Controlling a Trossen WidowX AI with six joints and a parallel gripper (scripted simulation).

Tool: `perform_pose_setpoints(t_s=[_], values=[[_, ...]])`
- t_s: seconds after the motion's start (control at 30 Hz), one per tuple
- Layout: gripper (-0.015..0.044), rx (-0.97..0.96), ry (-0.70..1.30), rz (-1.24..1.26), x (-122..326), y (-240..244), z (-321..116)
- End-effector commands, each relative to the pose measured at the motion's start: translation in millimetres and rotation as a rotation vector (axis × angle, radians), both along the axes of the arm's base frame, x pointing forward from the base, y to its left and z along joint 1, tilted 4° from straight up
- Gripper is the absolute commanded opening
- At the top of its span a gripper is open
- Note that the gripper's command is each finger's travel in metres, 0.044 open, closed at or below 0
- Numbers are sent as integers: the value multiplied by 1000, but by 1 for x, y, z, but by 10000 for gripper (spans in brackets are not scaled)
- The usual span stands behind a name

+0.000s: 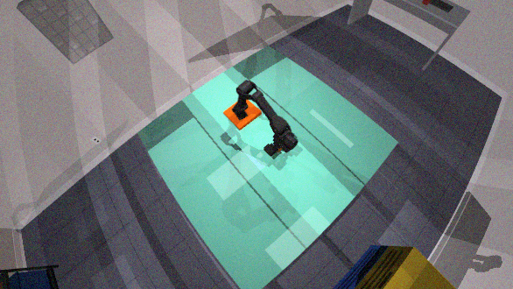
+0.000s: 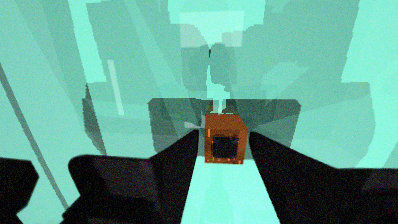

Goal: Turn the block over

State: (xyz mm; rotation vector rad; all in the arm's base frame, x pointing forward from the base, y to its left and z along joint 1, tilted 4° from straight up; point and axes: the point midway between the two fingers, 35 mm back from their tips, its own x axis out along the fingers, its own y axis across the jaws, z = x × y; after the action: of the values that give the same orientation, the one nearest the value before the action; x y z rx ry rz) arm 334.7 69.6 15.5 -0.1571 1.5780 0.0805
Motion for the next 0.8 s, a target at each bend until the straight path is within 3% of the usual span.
perform_pose_setpoints(t_s=[0.0,0.5,0.57,0.77], values=[[145,3,0,5,0,0,0],[45,3,0,5,0,0,0],[0,3,0,5,0,1,5],[0,3,0,5,0,2,30]])
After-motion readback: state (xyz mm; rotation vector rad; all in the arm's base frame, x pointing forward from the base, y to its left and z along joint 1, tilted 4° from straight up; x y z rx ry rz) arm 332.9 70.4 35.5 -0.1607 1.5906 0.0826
